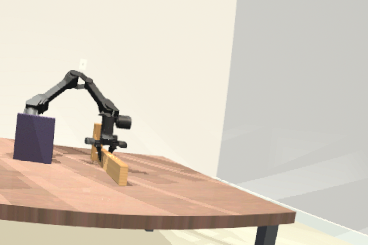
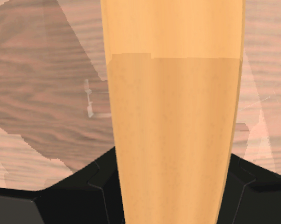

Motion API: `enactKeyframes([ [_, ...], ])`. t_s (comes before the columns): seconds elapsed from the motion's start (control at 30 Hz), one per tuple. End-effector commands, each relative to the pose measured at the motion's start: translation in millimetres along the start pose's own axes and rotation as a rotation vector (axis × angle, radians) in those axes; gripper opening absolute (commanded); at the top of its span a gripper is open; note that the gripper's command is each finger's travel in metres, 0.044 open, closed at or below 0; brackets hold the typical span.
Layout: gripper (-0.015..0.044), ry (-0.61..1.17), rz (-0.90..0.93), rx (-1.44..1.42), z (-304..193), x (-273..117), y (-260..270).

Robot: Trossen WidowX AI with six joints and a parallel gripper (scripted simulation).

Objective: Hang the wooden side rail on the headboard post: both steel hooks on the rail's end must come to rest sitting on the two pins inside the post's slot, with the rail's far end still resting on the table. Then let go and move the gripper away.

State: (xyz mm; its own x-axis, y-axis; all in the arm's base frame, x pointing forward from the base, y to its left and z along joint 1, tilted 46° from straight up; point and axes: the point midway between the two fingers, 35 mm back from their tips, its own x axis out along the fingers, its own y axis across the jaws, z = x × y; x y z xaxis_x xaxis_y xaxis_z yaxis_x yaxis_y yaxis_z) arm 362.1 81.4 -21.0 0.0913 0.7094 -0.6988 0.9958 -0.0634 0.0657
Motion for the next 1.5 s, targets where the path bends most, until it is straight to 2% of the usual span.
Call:
enactKeyframes([
  [0.0,0.0000,0.004,-0.007,0.031,1.7,-0.1,-5.7],
  [1.47,0.0000,0.004,-0.008,0.031,0.0,-2.5,-8.1],
])
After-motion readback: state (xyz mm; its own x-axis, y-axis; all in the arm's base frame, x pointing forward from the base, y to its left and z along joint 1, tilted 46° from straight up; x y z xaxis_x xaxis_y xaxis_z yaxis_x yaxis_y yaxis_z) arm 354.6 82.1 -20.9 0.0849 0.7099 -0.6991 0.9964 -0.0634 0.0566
